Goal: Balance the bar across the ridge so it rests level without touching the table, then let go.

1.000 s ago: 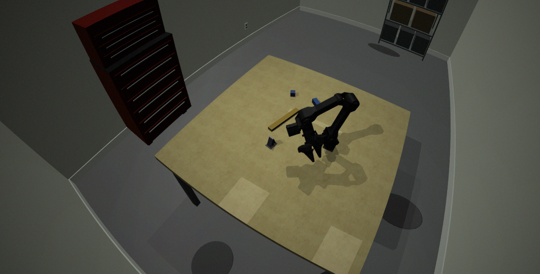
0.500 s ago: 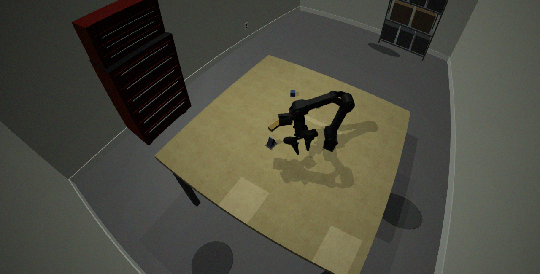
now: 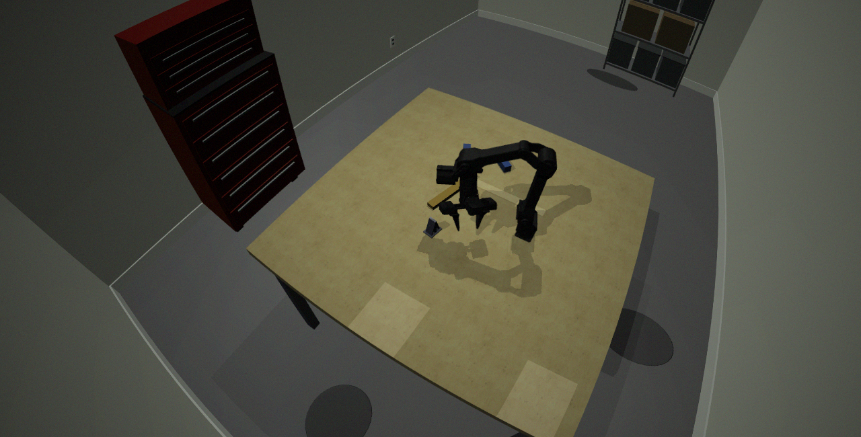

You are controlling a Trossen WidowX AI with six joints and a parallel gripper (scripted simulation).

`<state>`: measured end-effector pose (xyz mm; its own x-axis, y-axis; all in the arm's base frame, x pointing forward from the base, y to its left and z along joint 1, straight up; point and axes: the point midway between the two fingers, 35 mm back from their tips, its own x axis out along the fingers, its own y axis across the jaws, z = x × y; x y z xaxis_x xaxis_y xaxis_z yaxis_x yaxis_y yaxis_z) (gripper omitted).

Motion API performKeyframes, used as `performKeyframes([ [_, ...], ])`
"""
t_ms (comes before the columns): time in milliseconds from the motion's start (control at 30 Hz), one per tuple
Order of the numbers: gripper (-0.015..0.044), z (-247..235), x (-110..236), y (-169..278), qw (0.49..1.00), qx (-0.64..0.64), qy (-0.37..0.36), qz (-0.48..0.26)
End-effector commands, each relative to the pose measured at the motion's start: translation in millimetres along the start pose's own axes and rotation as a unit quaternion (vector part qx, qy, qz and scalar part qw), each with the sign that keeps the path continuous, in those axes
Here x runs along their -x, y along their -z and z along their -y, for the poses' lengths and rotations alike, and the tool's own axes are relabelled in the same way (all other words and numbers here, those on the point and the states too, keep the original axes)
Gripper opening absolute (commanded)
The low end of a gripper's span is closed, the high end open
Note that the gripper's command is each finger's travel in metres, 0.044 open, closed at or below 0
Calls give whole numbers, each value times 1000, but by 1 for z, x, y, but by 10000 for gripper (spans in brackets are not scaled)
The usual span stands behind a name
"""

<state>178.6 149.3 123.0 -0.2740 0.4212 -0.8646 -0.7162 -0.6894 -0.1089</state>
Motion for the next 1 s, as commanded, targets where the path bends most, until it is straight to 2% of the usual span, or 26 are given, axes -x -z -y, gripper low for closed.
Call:
performKeyframes([
  [0,315,5,7,15,999,-37,10,-18],
  [467,315,11,48,93,971,-205,40,-114],
  [967,315,-12,100,180,897,-383,75,-208],
])
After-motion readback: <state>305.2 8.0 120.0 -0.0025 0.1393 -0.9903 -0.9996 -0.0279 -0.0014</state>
